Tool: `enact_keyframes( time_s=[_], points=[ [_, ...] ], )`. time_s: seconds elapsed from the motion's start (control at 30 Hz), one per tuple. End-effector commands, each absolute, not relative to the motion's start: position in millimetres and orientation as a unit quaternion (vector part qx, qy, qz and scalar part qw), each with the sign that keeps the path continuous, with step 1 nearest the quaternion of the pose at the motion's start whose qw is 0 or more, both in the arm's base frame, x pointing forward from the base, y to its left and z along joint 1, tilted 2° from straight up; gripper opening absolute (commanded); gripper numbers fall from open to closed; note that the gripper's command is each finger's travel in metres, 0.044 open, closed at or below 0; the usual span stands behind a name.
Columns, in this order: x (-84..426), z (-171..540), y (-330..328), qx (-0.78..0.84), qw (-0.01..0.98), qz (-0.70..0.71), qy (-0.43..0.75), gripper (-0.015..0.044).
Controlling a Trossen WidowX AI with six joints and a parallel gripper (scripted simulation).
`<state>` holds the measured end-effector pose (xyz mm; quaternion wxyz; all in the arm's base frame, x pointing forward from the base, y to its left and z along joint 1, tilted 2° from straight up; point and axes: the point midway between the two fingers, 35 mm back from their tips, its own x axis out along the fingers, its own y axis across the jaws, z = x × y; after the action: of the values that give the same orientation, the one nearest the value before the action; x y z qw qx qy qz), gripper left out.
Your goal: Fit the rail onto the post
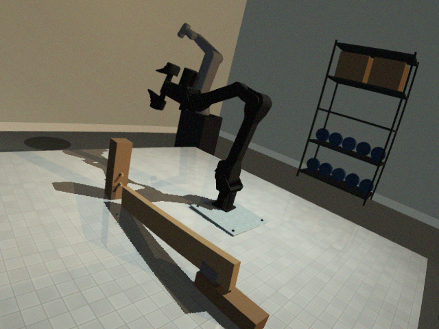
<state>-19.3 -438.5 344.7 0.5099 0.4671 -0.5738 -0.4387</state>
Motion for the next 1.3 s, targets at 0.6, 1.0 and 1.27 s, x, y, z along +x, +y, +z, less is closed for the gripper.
enact_keyframes(
  time_s=[0.6,1.0,1.27],
  points=[
    [224,249,-398,0.304,0.794,-0.526,0.036,0.044],
    [332,198,-284,0.043,0.883,-0.285,0.37,0.044],
    [358,170,-215,-0.104,0.864,-0.104,0.482,0.044]
  ],
)
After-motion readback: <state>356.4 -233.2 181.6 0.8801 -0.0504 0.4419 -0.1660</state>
